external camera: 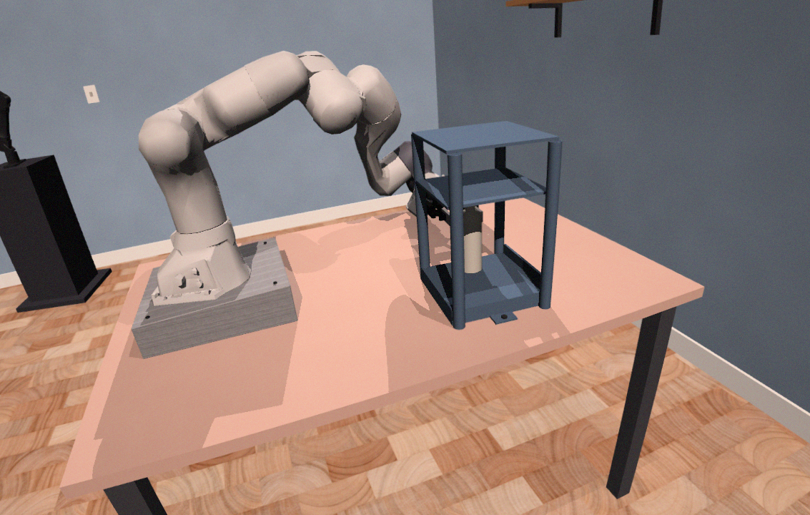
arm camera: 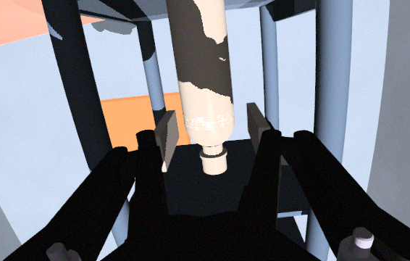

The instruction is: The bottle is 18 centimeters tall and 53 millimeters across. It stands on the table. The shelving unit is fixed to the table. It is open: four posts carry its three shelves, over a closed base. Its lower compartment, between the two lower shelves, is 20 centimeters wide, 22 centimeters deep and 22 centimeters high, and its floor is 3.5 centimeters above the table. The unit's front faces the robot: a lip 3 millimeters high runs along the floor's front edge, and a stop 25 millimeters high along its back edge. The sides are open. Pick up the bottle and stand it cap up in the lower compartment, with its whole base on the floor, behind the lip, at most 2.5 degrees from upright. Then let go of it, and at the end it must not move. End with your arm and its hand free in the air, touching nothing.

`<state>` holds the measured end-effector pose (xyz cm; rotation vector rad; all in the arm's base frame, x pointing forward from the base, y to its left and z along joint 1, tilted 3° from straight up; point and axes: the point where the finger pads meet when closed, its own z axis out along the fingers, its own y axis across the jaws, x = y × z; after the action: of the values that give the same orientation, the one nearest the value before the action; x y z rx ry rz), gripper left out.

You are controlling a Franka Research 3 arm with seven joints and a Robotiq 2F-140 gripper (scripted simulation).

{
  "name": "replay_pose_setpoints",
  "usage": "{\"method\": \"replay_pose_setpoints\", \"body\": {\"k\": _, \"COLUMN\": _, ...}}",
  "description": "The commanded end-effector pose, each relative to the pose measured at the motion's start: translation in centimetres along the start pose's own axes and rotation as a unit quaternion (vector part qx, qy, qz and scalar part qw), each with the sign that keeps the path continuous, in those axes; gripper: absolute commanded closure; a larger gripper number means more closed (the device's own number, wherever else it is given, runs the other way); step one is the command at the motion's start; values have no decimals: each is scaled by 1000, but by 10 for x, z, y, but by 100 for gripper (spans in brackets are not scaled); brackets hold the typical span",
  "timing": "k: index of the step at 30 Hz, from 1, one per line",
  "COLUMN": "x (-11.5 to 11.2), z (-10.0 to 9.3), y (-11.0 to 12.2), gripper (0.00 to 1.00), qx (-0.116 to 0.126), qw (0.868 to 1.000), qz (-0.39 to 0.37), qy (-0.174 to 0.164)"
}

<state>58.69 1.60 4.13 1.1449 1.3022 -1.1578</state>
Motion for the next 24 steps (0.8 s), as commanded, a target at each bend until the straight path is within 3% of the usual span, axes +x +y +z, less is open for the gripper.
{"method": "replay_pose_setpoints", "body": {"k": 1, "x": 0, "z": -3, "y": -1, "gripper": 56, "qx": 1, "qw": 1000, "qz": -4, "qy": 0}}
{"method": "replay_pose_setpoints", "body": {"k": 11, "x": 0, "z": -15, "y": -1, "gripper": 56, "qx": 1, "qw": 1000, "qz": -4, "qy": 0}}
{"method": "replay_pose_setpoints", "body": {"k": 24, "x": 0, "z": -53, "y": -1, "gripper": 56, "qx": 1, "qw": 1000, "qz": -4, "qy": 0}}
